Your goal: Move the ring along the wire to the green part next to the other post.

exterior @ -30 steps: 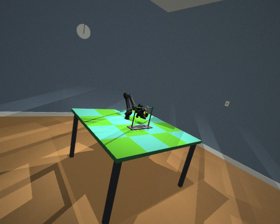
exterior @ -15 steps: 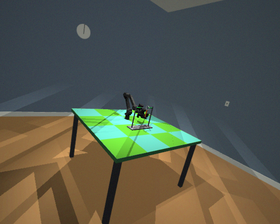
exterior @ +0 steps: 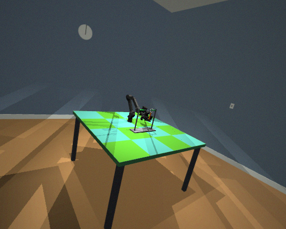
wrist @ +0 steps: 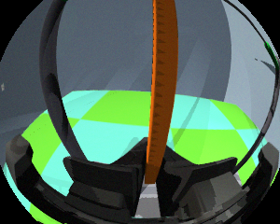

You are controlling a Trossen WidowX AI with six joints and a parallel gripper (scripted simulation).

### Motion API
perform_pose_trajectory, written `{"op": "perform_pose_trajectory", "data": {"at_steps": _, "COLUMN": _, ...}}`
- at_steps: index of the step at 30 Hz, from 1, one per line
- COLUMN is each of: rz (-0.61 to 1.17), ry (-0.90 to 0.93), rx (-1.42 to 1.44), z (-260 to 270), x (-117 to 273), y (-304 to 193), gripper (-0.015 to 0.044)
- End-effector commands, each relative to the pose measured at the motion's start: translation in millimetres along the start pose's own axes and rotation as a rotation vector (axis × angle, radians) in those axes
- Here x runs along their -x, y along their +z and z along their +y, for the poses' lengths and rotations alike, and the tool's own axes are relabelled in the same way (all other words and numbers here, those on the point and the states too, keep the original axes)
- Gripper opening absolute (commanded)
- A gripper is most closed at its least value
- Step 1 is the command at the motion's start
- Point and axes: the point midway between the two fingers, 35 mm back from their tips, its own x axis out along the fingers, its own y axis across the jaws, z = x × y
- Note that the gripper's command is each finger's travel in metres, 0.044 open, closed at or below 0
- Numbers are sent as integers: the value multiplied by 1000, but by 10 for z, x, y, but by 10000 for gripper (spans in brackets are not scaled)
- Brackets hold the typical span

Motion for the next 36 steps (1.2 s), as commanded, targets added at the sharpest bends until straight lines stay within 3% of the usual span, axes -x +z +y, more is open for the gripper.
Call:
{"op": "perform_pose_trajectory", "data": {"at_steps": 1, "rz": -8, "ry": -2, "rx": -7, "z": 41, "x": -13, "y": 35, "gripper": -150}}
{"op": "perform_pose_trajectory", "data": {"at_steps": 36, "rz": -8, "ry": -2, "rx": -8, "z": 125, "x": -60, "y": -133, "gripper": -150}}
